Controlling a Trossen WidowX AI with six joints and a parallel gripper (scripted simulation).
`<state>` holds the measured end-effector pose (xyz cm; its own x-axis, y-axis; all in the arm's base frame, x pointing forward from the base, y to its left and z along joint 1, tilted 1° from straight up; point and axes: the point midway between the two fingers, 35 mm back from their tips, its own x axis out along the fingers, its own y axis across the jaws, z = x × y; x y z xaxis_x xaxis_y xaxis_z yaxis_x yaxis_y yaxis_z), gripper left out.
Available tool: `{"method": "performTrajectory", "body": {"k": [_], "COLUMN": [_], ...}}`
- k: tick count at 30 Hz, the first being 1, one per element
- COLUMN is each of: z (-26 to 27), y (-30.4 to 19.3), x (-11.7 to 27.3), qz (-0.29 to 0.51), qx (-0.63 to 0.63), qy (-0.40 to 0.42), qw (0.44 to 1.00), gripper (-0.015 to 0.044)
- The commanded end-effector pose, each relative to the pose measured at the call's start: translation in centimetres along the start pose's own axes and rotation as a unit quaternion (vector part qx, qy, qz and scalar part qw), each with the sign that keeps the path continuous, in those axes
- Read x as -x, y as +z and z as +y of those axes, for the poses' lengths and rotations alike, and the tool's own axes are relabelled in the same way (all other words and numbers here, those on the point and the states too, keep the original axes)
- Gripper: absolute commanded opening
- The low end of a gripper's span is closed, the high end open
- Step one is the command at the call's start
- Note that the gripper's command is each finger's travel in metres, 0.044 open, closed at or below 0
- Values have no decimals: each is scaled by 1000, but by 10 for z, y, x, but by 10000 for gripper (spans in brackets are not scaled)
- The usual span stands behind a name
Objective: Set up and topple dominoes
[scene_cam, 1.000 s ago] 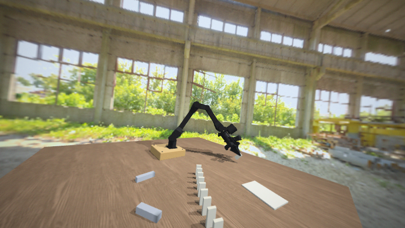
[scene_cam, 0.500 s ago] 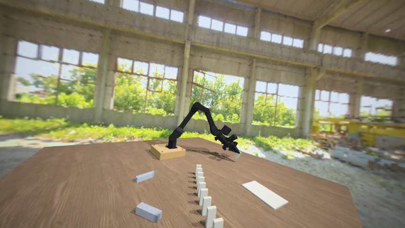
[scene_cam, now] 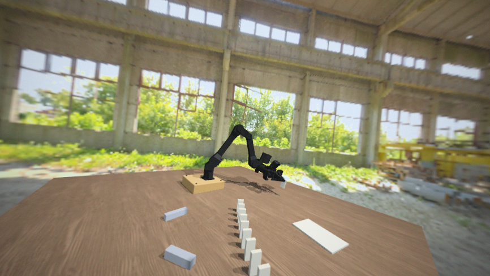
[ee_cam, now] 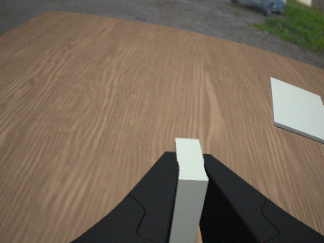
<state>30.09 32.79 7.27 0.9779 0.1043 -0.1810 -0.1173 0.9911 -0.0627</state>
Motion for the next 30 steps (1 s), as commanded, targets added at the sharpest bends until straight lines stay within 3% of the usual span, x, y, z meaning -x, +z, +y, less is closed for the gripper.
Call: {"method": "performTrajectory", "body": {"k": [1,19,30], "z": [-8,-56,-58], "y": [0,0,0], "x": [10,59,61], "qz": [-22,-92,-93], "qx": [-7,-64,-66], "qy": [-13,-80,-83], "qw": [1000,990,990], "gripper": [23,23,23]}}
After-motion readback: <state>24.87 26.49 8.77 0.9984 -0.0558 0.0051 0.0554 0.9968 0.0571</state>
